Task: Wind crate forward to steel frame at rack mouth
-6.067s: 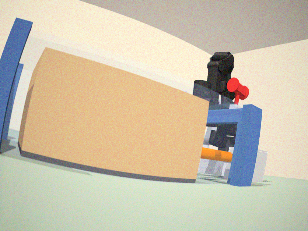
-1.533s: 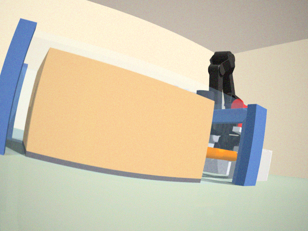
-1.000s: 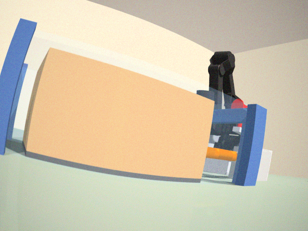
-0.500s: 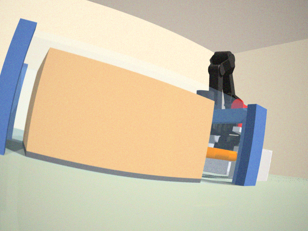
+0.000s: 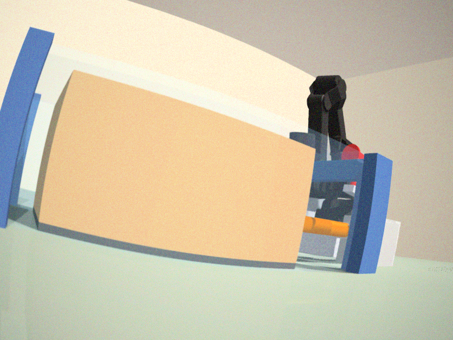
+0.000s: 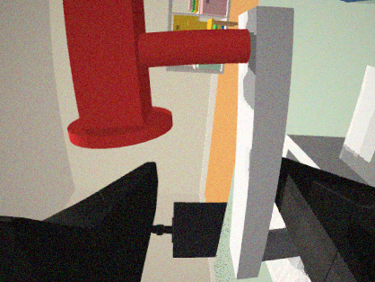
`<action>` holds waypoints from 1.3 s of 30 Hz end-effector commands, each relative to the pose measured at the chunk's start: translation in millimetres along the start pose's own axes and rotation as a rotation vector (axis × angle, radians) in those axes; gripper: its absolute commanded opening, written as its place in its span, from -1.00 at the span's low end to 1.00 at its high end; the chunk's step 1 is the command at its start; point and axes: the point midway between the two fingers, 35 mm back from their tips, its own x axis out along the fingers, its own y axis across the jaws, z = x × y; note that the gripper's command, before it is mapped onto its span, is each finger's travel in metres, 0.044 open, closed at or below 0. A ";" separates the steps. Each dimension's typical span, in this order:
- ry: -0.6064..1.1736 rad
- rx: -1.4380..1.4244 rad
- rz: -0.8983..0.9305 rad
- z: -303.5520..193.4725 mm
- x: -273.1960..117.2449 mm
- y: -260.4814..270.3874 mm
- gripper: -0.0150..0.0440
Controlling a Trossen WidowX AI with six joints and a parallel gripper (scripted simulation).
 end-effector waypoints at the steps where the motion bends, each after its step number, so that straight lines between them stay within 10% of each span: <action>1: -0.002 -0.008 0.001 0.7 0.0 1.9 0.32; 39: 0.000 -0.027 0.000 1.7 -0.5 -6.4 0.32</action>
